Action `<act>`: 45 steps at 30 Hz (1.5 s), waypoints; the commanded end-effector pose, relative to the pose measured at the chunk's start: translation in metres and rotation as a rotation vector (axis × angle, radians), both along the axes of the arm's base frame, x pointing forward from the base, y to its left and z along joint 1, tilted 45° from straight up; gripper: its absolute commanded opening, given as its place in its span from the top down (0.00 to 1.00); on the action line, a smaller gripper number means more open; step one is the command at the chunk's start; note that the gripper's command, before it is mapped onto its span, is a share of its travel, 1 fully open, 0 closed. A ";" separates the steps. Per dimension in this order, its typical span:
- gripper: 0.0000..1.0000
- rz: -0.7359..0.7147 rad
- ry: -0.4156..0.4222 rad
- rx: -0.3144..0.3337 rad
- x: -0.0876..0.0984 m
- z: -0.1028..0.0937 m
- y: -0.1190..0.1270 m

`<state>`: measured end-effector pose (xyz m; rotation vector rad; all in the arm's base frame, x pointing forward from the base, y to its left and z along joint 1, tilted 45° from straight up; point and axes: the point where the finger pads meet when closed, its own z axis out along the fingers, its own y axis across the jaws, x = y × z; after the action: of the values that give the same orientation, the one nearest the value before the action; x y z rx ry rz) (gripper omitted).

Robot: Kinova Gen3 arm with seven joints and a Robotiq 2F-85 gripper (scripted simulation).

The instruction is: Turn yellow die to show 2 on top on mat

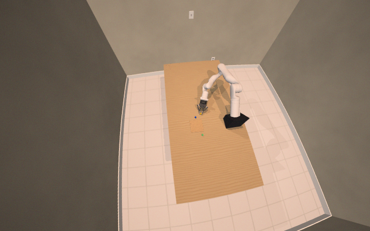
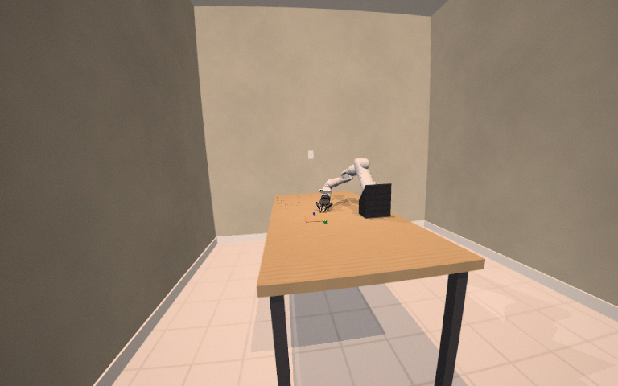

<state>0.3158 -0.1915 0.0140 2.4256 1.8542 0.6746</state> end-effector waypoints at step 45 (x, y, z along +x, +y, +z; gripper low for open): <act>0.69 0.006 -0.005 -0.008 0.001 -0.001 -0.003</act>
<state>0.3158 -0.1915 0.0140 2.4256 1.8542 0.6746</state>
